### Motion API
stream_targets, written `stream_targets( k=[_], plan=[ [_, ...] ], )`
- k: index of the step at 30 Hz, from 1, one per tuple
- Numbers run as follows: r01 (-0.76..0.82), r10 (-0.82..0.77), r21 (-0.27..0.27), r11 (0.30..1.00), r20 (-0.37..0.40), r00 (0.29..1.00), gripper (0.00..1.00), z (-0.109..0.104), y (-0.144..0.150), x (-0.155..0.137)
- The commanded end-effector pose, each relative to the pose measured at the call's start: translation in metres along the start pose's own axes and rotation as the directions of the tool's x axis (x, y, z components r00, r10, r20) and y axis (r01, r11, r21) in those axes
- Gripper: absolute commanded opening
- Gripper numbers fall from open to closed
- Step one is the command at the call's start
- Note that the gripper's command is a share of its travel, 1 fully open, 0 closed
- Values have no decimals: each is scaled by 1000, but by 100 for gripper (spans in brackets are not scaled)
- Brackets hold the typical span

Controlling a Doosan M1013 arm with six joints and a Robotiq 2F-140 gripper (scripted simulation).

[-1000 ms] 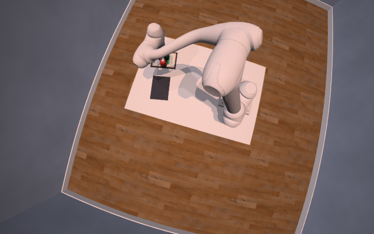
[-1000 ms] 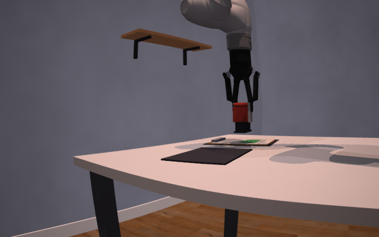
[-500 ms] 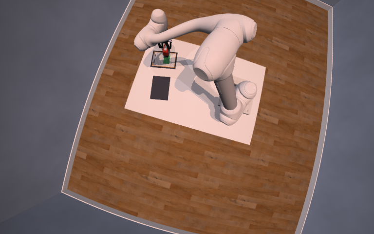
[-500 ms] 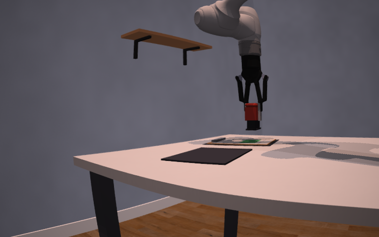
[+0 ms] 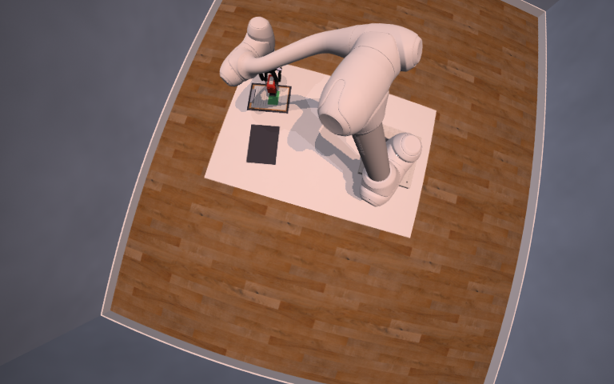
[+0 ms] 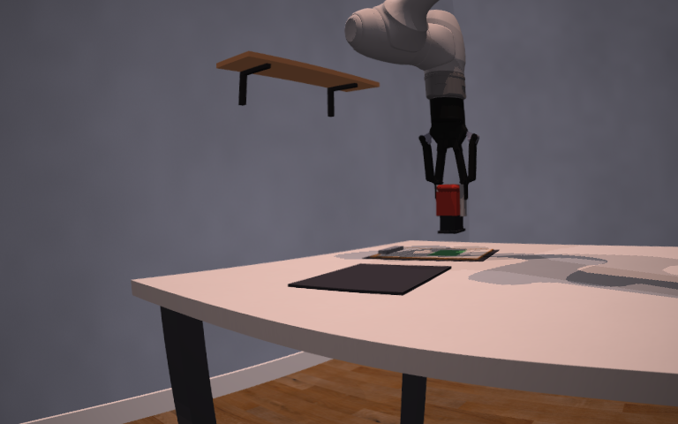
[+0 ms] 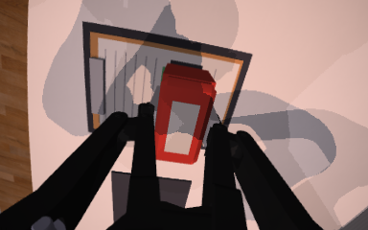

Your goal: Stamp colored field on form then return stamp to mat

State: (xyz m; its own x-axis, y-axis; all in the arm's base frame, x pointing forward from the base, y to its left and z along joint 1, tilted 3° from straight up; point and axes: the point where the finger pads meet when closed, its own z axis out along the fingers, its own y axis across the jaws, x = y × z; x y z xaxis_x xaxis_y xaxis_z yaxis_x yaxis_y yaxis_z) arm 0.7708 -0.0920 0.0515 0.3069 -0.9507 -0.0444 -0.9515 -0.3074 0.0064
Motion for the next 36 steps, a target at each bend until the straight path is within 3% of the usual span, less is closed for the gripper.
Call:
stream_targets(
  k=[1,18,36],
  plan=[
    [0,0,0,1000,0,1000,16,0,-1,-21],
    [0,0,0,1000,0,1000,16,2,-1,-27],
    [0,0,0,1000,0,1000,16,34,-1,-27]
  ],
)
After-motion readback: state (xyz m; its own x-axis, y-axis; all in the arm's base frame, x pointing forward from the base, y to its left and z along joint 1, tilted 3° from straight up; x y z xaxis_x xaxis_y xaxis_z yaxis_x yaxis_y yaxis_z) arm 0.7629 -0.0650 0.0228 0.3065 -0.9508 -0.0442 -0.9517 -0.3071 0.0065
